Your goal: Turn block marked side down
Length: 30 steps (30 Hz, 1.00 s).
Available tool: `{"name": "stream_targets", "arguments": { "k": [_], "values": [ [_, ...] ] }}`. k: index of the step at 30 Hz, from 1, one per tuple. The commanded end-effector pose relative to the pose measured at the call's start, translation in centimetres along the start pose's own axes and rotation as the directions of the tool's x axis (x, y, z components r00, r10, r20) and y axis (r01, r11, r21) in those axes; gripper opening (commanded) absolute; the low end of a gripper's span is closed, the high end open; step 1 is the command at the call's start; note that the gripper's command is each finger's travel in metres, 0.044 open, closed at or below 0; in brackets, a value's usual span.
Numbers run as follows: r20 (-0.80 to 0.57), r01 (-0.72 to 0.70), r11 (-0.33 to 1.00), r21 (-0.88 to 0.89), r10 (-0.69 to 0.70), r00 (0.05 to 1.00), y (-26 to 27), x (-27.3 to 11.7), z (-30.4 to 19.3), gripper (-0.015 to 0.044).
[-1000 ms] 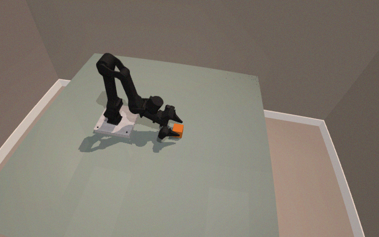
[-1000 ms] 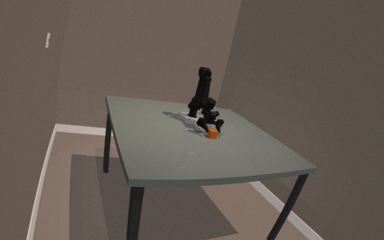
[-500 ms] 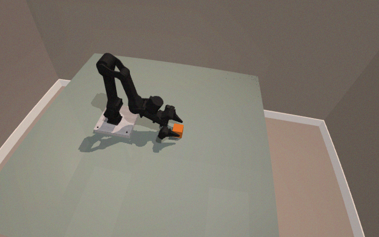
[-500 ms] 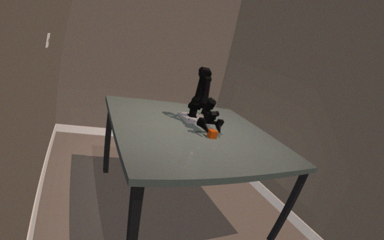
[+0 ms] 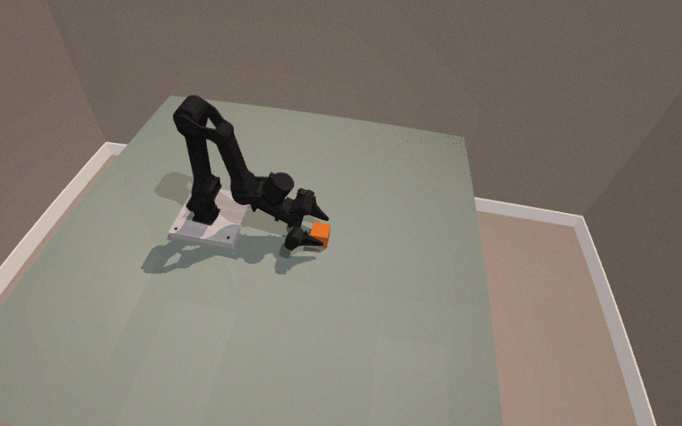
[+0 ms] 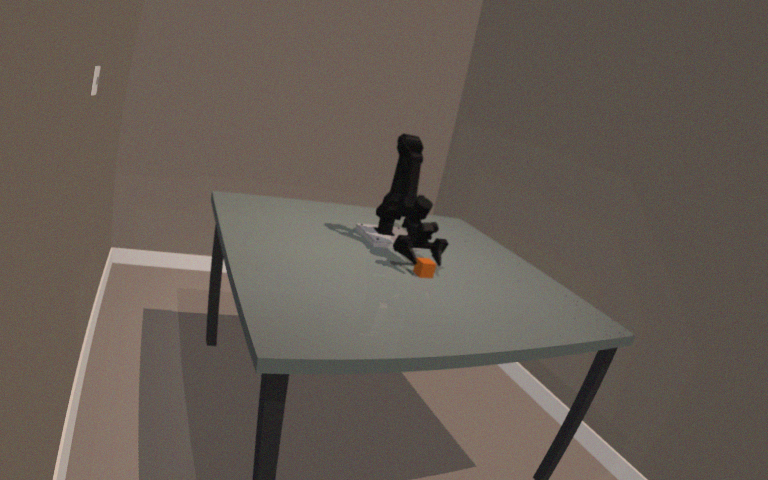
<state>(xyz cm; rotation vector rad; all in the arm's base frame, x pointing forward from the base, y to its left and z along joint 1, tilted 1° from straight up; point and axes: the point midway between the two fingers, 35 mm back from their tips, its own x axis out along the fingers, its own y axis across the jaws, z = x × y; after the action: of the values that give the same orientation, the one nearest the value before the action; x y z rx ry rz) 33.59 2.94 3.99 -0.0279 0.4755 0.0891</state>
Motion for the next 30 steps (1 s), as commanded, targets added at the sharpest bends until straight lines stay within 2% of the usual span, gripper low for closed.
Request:
{"name": "stream_targets", "arguments": {
  "k": [1,3,9,17,27,30],
  "values": [
    [-0.001,-0.005,1.0,-0.005,0.005,1.0,0.1,0.0,-0.1,0.044],
    [-0.027,-0.005,1.0,-0.004,0.005,1.0,0.1,0.3,0.1,0.044],
    [-0.247,-0.005,1.0,-0.004,0.004,0.969,0.1,0.5,2.0,0.044],
    [-0.497,-0.005,1.0,-0.004,0.003,0.868,0.1,-4.5,5.0,0.044],
    [-0.514,-0.005,1.0,-0.005,0.002,0.858,0.1,-5.0,5.2,0.044],
    [-0.556,-0.012,1.0,-0.008,0.006,0.831,0.2,-4.7,5.6,0.044]
  ]
}}
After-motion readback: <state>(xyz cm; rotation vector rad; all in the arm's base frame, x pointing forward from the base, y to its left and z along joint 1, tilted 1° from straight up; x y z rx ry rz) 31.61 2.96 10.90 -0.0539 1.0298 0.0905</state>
